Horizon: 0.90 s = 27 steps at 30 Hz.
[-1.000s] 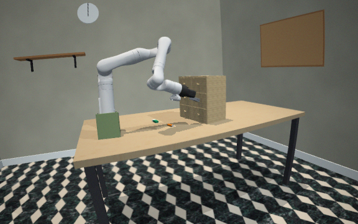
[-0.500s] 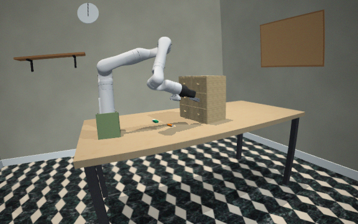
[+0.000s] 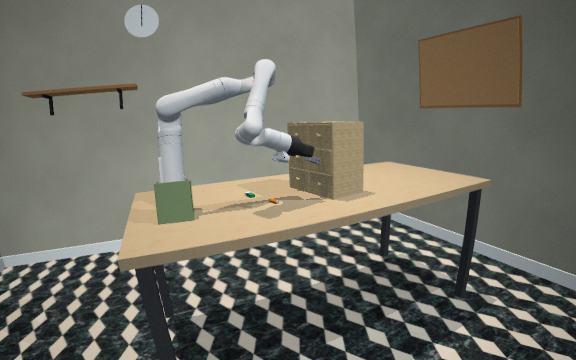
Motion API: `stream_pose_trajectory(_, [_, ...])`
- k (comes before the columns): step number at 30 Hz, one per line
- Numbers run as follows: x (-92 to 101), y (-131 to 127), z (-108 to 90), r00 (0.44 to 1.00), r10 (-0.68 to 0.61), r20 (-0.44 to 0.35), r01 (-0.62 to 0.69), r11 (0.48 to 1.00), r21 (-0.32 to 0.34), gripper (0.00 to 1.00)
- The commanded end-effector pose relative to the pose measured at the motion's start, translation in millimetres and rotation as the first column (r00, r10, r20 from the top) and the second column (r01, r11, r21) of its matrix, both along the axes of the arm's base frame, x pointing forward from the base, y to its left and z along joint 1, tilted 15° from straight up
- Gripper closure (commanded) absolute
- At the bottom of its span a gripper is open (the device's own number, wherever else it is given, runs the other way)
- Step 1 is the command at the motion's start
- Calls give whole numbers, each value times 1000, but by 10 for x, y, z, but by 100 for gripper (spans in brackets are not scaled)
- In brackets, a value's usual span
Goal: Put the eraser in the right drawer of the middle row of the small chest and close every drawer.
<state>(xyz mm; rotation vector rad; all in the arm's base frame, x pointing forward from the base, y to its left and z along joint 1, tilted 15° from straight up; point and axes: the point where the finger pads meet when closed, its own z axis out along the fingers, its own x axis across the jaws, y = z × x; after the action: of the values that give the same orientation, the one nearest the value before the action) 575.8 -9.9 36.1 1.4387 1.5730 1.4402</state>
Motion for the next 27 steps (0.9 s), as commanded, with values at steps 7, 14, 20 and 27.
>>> stream_pose_trajectory(7, [-56, -29, -1, 1000, -3, 0, 3, 1000, 0, 63])
stream_pose_trajectory(14, [-136, -50, -7, 1000, -3, 0, 3, 1000, 0, 63])
stream_pose_trajectory(20, [-203, -68, -12, 1000, -3, 0, 3, 1000, 0, 63])
stream_pose_trajectory(27, [-288, -91, -18, 1000, -3, 0, 3, 1000, 0, 63])
